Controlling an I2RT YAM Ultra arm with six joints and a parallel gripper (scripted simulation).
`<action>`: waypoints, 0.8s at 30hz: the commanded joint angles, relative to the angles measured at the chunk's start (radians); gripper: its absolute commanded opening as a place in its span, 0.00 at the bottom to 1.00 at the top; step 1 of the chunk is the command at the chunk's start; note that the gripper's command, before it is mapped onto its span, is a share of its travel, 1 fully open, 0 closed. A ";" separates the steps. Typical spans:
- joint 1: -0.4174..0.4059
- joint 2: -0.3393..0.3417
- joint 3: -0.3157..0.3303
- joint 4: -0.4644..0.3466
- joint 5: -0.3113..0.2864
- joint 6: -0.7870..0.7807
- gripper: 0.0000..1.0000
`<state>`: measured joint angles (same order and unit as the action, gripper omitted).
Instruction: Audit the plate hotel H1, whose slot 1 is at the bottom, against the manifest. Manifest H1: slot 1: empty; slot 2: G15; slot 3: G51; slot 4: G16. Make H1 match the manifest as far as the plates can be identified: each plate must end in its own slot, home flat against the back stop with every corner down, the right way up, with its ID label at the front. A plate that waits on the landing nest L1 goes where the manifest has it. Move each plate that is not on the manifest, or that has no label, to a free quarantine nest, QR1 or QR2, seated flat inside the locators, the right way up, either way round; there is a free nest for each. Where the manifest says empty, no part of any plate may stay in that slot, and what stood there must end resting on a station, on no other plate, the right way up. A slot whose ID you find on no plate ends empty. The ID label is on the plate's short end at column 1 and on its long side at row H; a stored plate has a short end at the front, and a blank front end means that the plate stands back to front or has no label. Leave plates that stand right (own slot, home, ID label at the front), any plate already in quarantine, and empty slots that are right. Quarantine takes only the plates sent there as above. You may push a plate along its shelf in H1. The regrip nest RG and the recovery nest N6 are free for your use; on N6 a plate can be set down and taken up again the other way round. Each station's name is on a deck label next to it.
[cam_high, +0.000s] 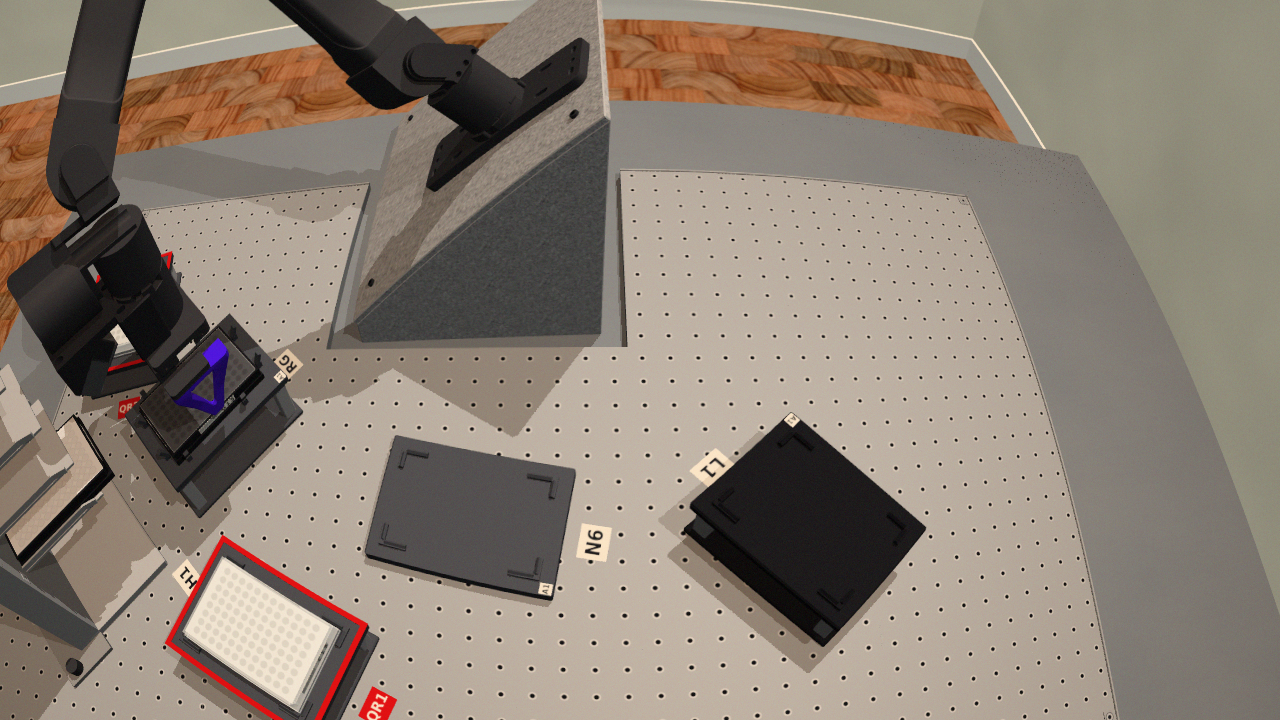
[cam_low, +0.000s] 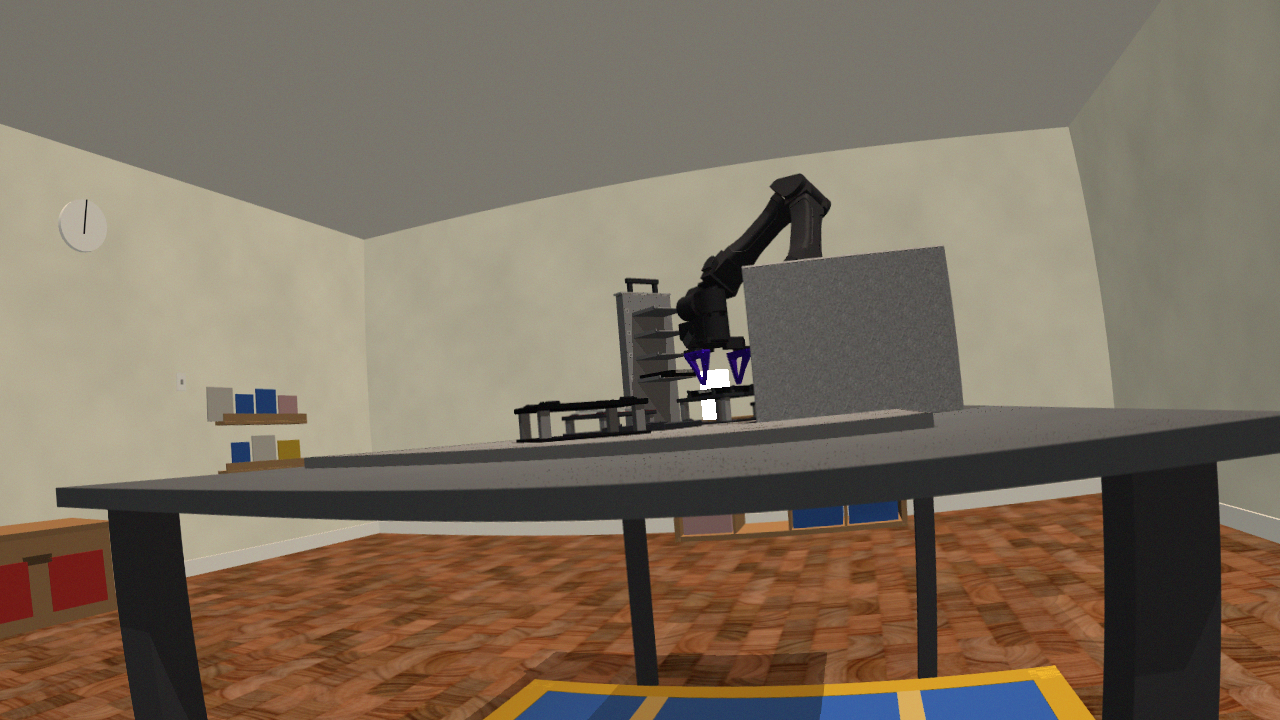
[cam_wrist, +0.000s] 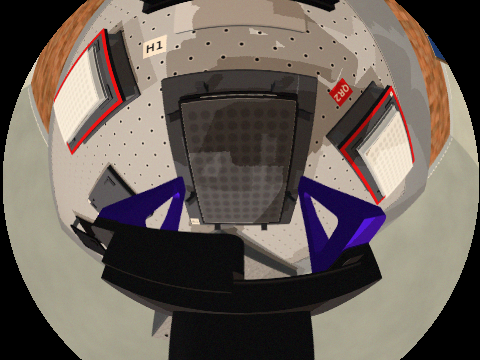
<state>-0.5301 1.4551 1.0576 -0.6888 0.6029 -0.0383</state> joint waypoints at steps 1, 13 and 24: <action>-0.001 -0.001 -0.001 0.029 -0.006 -0.016 1.00; -0.028 0.024 -0.020 0.089 -0.019 -0.044 1.00; -0.034 0.030 -0.025 0.103 -0.022 -0.051 0.86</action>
<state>-0.5674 1.4906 1.0309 -0.5888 0.5812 -0.0864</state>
